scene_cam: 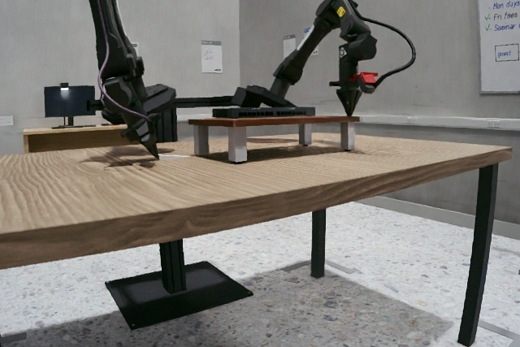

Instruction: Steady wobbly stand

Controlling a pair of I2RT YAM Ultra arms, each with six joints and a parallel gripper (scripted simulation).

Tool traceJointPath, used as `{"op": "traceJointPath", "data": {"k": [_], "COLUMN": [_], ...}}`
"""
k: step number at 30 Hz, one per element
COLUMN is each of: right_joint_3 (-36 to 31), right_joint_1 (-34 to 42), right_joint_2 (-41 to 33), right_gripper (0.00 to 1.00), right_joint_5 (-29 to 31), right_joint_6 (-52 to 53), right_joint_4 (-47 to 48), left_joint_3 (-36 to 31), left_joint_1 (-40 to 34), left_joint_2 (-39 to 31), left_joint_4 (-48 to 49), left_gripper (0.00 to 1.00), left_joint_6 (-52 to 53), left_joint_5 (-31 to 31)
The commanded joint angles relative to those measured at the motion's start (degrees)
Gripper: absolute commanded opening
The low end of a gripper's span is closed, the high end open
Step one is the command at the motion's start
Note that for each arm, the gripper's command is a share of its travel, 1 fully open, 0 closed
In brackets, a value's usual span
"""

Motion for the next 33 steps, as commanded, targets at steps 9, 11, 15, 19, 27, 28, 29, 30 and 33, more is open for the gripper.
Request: {"op": "traceJointPath", "data": {"k": [9, 11, 15, 19, 27, 28, 29, 30, 33], "right_joint_3": [1.64, 0.5, -2.11, -2.57, -2.85, -2.74, -2.61, -2.54, -2.88], "right_joint_1": [2.11, 2.24, 2.71, 3.22, 3.98, 4.14, 4.33, 4.48, 4.84], "right_joint_2": [-0.43, 0.36, -1.14, -0.53, 0.98, 0.93, 0.05, -0.51, 0.69], "right_gripper": [0.0, 0.0, 0.0, 0.0, 0.0, 0.0, 0.0, 0.0, 0.0], "right_joint_5": [0.35, 0.05, 0.25, 0.8, 0.22, 0.37, 0.78, 0.73, 0.99], "right_joint_6": [1.69, 1.92, 2.38, 2.89, 3.67, 3.83, 4.01, 4.16, 4.53], "right_joint_4": [1.43, 2.02, 2.52, 2.86, 3.27, 3.45, 3.82, 4.02, 4.26], "left_joint_3": [1.07, 1.07, 1.07, 1.07, 1.07, 1.07, 1.07, 1.07, 1.07], "left_joint_1": [-0.88, -0.88, -0.88, -0.88, -0.88, -0.88, -0.88, -0.88, -0.88], "left_joint_2": [0.52, 0.52, 0.52, 0.52, 0.52, 0.52, 0.52, 0.52, 0.52], "left_joint_4": [1.25, 1.25, 1.25, 1.25, 1.25, 1.25, 1.25, 1.25, 1.25], "left_gripper": [0.0, 0.0, 0.0, 0.0, 0.0, 0.0, 0.0, 0.0, 0.0], "left_joint_6": [0.26, 0.26, 0.26, 0.26, 0.26, 0.26, 0.26, 0.26, 0.26], "left_joint_5": [0.53, 0.53, 0.53, 0.53, 0.53, 0.53, 0.53, 0.53, 0.53]}}
